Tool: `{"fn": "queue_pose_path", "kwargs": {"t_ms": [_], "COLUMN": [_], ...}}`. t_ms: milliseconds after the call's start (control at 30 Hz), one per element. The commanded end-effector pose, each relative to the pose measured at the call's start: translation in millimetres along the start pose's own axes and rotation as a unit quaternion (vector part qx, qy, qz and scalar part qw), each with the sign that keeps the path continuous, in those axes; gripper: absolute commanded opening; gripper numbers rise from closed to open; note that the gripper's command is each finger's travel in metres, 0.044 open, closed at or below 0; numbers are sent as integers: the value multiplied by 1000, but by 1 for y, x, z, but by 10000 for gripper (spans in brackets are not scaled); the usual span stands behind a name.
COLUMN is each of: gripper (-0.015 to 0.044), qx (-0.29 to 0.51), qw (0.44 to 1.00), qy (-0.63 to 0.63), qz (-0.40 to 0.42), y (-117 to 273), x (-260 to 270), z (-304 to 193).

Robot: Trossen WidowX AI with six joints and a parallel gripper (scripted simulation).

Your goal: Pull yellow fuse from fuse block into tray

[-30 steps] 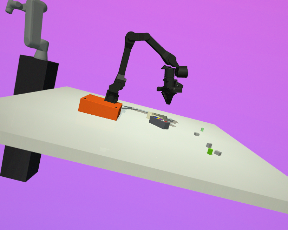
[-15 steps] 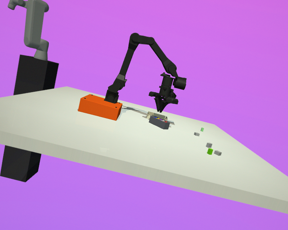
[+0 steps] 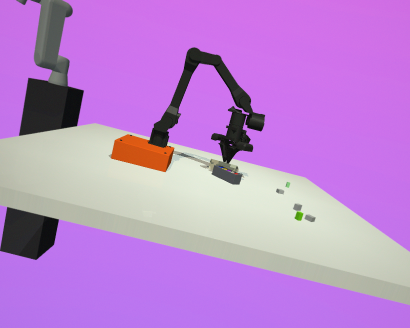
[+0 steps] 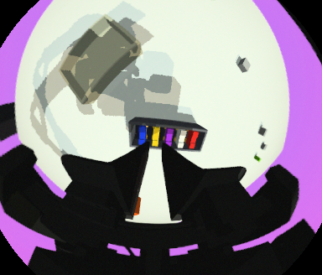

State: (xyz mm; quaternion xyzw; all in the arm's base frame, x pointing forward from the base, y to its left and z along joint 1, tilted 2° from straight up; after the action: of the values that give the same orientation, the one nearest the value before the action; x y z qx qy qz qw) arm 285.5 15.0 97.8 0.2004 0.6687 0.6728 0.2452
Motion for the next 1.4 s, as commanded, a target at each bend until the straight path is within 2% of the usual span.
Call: {"fn": "queue_pose_path", "kwargs": {"t_ms": [0,1367], "gripper": [74,74], "qx": [0,0], "qw": [1000,1000], "qy": [2,2], "qz": [3,3], "y": [-6,-31], "x": [1,0], "z": [0,0]}}
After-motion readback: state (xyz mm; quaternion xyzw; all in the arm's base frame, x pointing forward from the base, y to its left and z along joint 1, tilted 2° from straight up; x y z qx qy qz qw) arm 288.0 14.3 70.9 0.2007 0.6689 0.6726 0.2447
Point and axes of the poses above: the point midway between the two fingers, 35 mm back from their tips, its own y axis back along the fingers, its own x axis across the jaws, z = x × y, the point moved 5 cm from there along y, back along the fingers, and after that the axes turned 9 degrees about y, right-handed, at the moved point
